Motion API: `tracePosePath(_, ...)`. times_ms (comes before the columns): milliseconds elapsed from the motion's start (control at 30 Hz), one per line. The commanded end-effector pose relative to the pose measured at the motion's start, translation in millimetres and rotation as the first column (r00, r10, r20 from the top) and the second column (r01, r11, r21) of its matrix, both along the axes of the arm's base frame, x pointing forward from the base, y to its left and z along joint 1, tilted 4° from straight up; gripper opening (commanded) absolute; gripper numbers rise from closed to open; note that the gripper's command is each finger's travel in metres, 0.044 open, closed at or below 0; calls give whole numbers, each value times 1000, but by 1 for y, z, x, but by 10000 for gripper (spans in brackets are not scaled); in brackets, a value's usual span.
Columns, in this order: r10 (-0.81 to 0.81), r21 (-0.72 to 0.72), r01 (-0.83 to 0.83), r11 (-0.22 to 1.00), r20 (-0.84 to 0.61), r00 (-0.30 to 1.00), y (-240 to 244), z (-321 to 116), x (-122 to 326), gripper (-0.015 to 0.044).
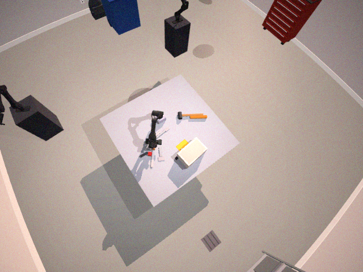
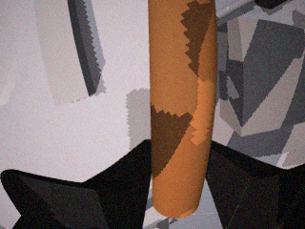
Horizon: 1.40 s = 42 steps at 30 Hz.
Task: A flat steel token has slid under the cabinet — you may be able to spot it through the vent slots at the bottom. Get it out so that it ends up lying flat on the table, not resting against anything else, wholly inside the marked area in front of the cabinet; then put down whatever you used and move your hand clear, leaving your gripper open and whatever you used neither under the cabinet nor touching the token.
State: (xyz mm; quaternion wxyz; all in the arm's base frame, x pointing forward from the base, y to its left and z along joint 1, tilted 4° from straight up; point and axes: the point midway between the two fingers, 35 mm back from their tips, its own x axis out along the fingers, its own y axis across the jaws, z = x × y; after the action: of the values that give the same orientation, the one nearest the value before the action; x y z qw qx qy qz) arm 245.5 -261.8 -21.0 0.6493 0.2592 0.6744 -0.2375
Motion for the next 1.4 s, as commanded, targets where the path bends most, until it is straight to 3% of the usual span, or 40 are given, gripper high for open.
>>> tracePosePath(0,34,-10,-34,999,8,999,-3,2,2,0)
tracePosePath(1367,353,-7,-353,936,19,935,-3,2,2,0)
